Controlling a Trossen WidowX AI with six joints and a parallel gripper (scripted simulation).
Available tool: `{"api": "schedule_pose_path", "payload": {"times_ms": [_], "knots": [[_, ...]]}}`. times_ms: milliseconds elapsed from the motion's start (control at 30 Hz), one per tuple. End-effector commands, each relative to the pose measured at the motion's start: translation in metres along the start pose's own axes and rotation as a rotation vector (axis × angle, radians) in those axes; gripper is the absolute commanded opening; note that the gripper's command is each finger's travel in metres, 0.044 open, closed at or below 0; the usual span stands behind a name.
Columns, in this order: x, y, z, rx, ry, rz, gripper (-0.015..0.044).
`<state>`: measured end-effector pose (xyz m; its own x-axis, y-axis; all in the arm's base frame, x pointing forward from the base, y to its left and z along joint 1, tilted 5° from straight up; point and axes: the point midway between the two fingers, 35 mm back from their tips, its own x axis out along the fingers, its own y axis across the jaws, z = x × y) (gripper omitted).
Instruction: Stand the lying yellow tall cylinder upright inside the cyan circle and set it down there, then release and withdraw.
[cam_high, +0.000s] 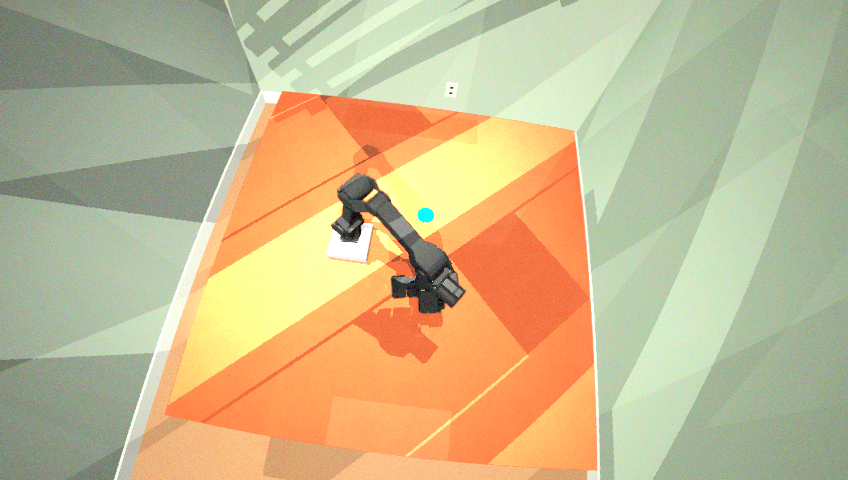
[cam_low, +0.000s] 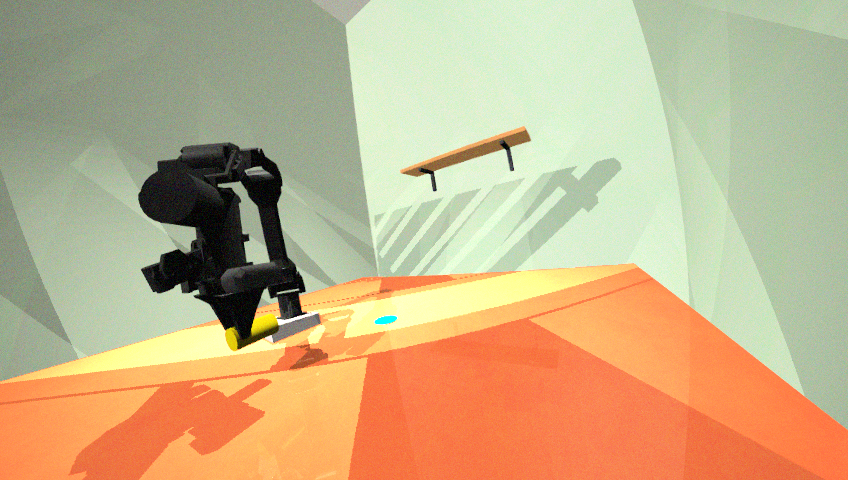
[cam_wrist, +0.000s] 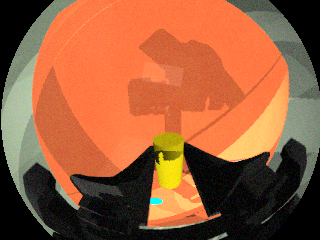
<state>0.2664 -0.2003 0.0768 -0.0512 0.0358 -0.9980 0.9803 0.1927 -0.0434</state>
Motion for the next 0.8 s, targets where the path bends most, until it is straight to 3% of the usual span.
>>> {"api": "schedule_pose_path", "payload": {"times_ms": [0, 333, 767], "knots": [[-0.013, 0.0, -0.001, -0.004, -0.003, 0.008, 0.0105], [-0.034, -0.001, -0.005, -0.02, -0.003, 0.008, 0.0105], [-0.039, 0.024, -0.039, -0.328, -0.006, 0.012, 0.0105]]}}
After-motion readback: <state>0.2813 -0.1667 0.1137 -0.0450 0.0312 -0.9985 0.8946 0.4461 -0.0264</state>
